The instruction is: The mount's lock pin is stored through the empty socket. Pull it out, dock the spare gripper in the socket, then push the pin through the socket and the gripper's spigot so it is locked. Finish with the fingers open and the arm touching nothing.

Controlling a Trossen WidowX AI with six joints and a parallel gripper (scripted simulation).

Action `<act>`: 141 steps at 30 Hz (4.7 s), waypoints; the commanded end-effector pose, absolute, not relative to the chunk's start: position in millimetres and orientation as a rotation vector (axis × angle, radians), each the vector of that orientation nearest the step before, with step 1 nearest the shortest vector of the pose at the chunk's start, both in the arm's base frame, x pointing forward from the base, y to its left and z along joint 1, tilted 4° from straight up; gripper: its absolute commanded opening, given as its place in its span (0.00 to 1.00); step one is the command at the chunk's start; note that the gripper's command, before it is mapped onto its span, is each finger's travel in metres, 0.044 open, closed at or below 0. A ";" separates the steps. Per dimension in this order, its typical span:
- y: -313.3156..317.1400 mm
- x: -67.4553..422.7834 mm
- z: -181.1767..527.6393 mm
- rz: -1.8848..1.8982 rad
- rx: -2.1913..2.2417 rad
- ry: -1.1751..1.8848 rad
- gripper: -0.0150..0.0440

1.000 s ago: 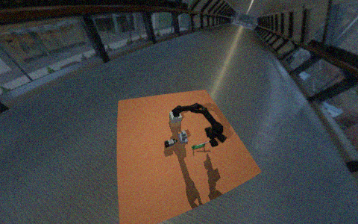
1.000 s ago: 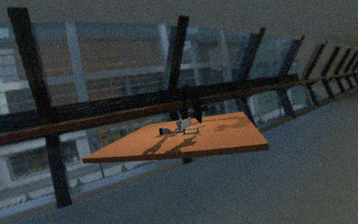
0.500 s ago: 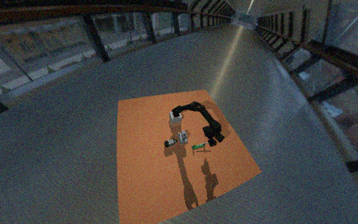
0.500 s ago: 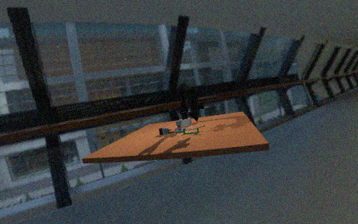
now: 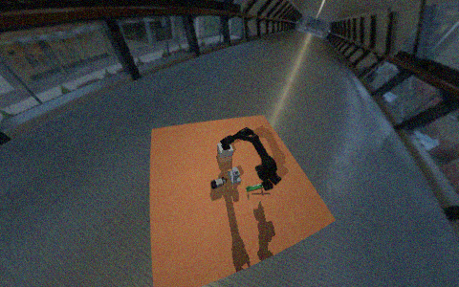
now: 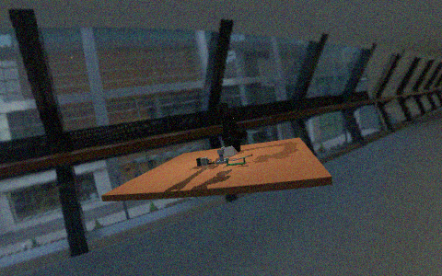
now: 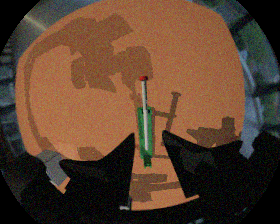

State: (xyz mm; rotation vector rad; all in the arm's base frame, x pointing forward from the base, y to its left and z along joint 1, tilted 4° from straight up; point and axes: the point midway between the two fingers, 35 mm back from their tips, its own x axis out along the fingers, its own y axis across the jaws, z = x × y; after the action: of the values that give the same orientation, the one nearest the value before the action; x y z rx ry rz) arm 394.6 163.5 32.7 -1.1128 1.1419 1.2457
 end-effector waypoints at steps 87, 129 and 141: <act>157.6 386.2 -10.6 1.271 -1.103 1.187 0.25; 101.0 394.8 -0.2 1.278 -1.103 1.205 0.25; 99.8 394.7 -17.4 1.278 -1.103 1.200 0.25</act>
State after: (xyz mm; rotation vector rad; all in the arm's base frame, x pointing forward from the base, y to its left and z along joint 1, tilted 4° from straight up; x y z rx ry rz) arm 395.3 100.5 -10.4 -1.1009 1.1990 1.2735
